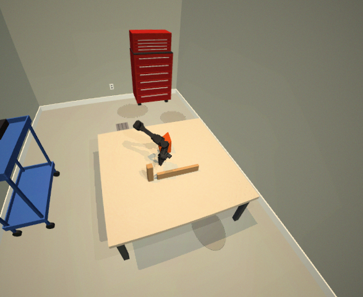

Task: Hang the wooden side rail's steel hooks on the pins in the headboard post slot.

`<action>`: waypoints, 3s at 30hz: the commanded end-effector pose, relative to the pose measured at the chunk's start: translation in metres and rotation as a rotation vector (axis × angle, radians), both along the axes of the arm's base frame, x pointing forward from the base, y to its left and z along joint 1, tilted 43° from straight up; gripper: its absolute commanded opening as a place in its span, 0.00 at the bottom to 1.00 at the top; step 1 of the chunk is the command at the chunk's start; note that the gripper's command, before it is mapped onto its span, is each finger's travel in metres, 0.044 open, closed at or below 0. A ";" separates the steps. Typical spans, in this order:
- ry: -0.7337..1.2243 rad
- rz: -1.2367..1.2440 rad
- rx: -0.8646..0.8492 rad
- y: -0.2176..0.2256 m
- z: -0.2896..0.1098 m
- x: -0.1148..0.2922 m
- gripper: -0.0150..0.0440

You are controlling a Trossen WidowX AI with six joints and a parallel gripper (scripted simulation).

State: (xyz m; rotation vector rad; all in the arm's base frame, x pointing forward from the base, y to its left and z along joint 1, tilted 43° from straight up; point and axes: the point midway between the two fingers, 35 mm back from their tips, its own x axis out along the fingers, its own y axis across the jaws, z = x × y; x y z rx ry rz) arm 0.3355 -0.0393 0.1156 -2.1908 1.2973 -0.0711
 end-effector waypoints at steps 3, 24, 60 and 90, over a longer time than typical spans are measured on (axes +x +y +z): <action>-1.083 -0.192 0.517 0.002 -0.007 -0.006 1.00; -1.828 -0.257 0.944 -0.002 0.006 -0.026 1.00; -1.817 -0.256 0.941 -0.002 0.006 -0.024 1.00; -0.408 -0.192 0.585 0.041 -0.047 0.122 1.00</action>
